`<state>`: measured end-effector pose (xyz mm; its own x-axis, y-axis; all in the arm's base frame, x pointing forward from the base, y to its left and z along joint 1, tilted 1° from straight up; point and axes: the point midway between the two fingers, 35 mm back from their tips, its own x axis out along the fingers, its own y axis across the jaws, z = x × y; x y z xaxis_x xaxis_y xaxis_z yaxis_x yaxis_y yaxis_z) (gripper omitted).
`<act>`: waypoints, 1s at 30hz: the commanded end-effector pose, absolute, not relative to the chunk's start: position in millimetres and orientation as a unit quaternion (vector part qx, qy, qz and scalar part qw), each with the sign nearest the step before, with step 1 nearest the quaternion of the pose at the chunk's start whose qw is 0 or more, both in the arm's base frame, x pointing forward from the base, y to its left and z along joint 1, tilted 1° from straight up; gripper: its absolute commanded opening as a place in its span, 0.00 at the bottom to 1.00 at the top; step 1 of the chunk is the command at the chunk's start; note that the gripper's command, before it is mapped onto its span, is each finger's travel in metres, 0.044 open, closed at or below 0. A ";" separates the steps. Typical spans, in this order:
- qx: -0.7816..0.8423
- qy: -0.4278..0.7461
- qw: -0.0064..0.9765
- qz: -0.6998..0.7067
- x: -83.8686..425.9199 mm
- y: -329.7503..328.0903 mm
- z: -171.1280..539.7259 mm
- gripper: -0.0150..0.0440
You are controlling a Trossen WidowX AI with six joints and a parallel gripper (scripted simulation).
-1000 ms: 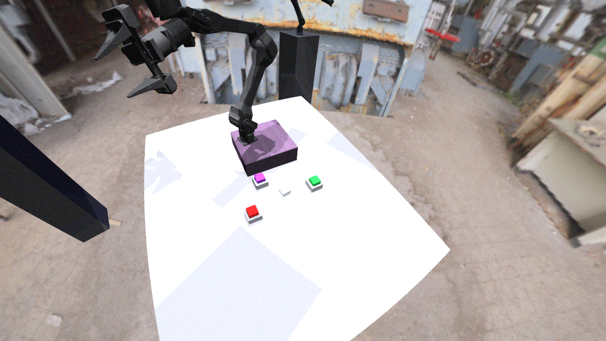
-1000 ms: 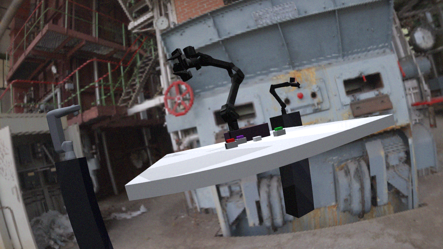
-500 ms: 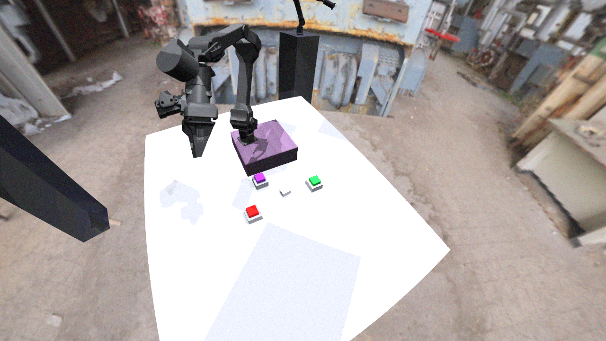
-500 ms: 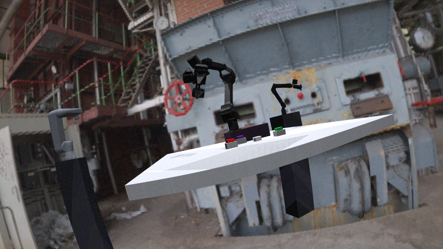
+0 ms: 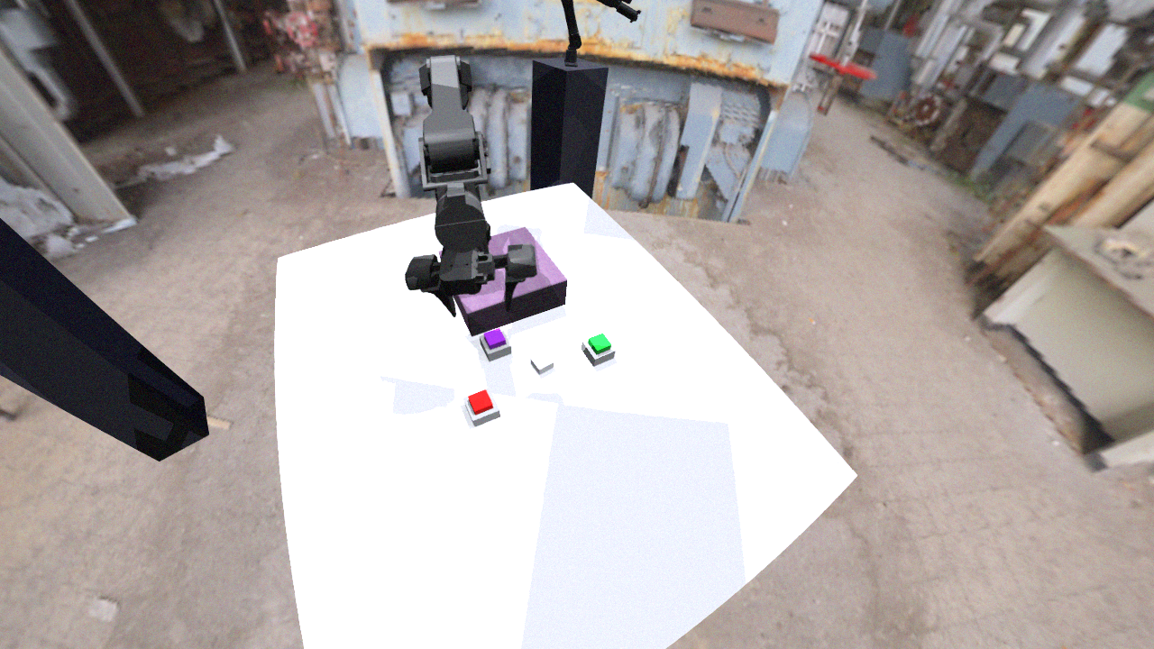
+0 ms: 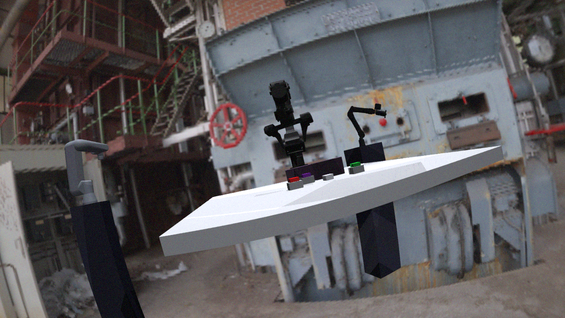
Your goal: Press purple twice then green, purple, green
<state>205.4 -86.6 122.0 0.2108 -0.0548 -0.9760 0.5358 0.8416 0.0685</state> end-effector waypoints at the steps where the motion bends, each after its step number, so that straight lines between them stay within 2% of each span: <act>1: 0.062 0.701 0.706 -0.075 179.4 -53.0 93.6 0.93; 13: 0.062 0.701 0.706 -0.075 179.4 -53.0 93.6 0.93; 19: 0.062 0.701 0.706 -0.075 179.9 -54.3 34.1 0.67; 27: 0.062 0.701 0.706 -0.075 179.6 -54.2 31.7 0.31; 30: 0.062 0.701 0.706 -0.075 179.6 -54.2 31.7 0.29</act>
<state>181.1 -53.6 35.2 0.0139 -0.0161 -0.9998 0.1966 0.9804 -0.0131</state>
